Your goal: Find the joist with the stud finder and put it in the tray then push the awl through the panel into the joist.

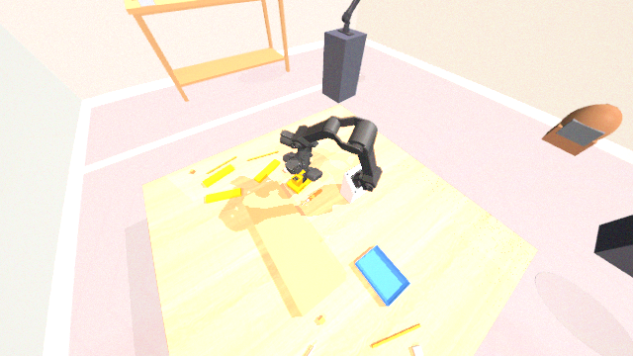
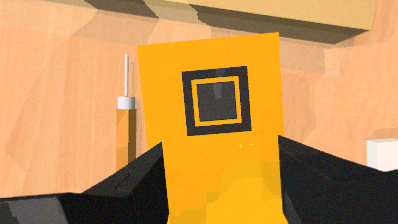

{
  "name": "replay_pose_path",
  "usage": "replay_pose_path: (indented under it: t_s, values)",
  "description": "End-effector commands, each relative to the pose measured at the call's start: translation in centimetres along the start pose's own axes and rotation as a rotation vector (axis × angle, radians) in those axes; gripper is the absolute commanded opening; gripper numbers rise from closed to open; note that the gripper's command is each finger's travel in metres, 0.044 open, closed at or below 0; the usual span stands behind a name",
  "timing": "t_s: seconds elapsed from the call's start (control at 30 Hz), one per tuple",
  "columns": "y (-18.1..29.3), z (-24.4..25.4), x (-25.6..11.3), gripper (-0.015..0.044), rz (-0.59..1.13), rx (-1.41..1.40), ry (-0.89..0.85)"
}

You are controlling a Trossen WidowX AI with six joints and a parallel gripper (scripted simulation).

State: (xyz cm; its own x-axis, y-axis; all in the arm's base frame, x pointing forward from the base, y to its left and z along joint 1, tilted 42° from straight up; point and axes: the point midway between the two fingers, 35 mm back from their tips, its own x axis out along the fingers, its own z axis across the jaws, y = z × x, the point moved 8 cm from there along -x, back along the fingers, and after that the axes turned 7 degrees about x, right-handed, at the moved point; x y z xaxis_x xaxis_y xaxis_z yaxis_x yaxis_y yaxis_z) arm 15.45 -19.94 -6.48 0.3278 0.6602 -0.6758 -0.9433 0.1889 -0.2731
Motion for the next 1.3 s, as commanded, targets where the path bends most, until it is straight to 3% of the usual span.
replay_pose_path:
  t_s: [0.0,0.33,1.27]
  values:
    - [-0.7,0.2,-3.3,0.0,-0.004,-0.009,0.01]
    - [-1.9,-0.1,-4.4,0.0,-0.002,0.008,0.017]
    - [-15.0,-3.7,-2.6,0.0,-0.016,0.186,0.071]
